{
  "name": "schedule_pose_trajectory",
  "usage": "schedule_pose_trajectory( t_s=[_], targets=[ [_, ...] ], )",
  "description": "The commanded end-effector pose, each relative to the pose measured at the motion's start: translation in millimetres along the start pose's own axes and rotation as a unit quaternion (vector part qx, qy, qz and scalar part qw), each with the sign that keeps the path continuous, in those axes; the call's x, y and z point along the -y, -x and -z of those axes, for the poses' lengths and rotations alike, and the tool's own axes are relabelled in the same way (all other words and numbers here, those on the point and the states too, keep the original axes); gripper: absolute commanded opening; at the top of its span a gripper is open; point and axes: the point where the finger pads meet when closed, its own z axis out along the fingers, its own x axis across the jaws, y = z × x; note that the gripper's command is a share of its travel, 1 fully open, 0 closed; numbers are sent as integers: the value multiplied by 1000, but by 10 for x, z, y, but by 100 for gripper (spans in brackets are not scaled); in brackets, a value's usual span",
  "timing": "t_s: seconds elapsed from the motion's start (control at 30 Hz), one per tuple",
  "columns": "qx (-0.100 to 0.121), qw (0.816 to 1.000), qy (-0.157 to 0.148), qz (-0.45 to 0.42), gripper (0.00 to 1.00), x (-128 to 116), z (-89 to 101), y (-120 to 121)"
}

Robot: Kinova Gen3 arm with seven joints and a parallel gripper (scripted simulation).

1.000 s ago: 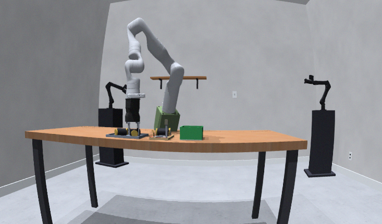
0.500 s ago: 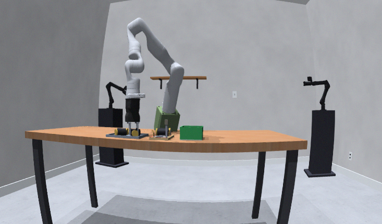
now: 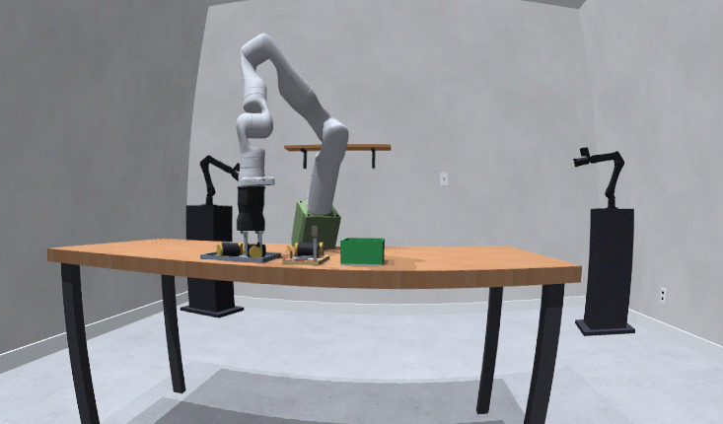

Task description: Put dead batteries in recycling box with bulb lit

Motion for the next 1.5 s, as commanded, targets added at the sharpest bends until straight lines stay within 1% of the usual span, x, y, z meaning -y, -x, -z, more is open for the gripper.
schedule_pose_trajectory(
  t_s=[0.0, 0.1, 0.17, 0.37, 0.47, 0.77, 0.87, 0.97, 1.17, 1.23, 1.3, 1.37, 1.47],
  targets=[
    [-1, 1000, 0, 0, 57, 3, 11, -4],
    [-1, 1000, 0, 0, 57, 3, 74, -4],
    [-1, 1000, 0, 0, 57, 3, 74, -4],
    [-1, 1000, 0, 0, 57, 3, 345, -3],
    [-1, 1000, 0, 0, 57, 3, 436, -3],
    [-1, 1000, 0, 0, 57, 3, 456, -3],
    [-1, 1000, 0, 0, 57, 3, 503, -3],
    [-1, 1000, 0, 0, 57, 3, 652, -3],
    [-1, 1000, 0, 0, 57, 3, 1112, -3],
    [-1, 1000, 0, 0, 57, 3, 1228, -2],
    [-1, 1000, 0, 0, 57, 3, 1228, -2],
    [-1, 1000, 0, 0, 57, 3, 1296, -2],
    [-1, 1000, 0, 0, 57, 3, 1319, -2]
  ],
)
